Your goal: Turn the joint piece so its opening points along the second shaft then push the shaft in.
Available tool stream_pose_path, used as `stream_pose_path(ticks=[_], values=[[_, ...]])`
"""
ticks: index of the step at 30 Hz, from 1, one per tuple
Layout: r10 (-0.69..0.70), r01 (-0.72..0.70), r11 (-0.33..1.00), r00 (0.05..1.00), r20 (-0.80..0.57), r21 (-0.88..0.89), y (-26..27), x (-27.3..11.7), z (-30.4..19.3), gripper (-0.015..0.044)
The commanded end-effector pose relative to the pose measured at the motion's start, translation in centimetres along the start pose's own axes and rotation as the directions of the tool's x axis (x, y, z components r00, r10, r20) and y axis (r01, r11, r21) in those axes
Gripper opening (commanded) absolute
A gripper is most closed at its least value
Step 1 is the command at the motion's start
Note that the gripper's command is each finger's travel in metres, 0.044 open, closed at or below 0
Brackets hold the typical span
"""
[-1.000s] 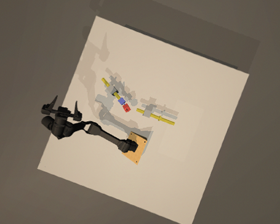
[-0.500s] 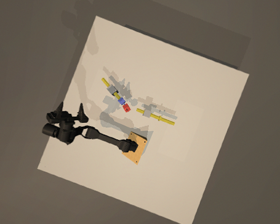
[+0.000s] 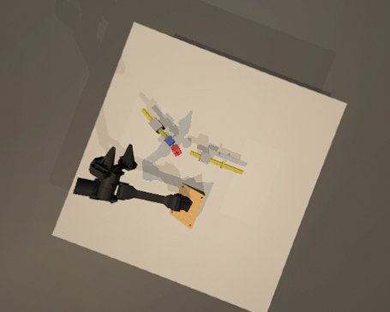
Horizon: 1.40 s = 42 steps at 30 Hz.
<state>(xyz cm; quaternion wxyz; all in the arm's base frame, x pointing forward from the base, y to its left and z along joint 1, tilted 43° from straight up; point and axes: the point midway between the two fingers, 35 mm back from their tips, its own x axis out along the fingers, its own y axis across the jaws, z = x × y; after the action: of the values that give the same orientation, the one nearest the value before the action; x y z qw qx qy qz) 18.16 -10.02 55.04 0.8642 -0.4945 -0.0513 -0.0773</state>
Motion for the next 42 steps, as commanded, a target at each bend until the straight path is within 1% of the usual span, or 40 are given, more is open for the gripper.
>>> stream_pose_path(ticks=[1, 4, 14, 24, 33, 42], values=[[0.001, -0.001, 1.000, 1.000, -0.008, 0.024, 0.3, 0.5, -0.9, 0.0440], [0.003, -0.003, 0.999, 1.000, -0.013, 0.039, 0.7, 1.0, -1.5, 0.0440], [0.128, -0.109, 0.957, 0.990, -0.054, 0.267, 4.2, 3.2, -4.8, 0.0440], [0.315, -0.224, 0.834, 0.944, -0.102, 0.505, 9.5, 5.0, -7.8, 0.0440], [0.511, -0.308, 0.675, 0.851, -0.124, 0.670, 15.2, 5.6, -9.4, 0.0440], [0.705, -0.361, 0.496, 0.698, -0.124, 0.790, 21.1, 5.0, -10.0, 0.0440]])
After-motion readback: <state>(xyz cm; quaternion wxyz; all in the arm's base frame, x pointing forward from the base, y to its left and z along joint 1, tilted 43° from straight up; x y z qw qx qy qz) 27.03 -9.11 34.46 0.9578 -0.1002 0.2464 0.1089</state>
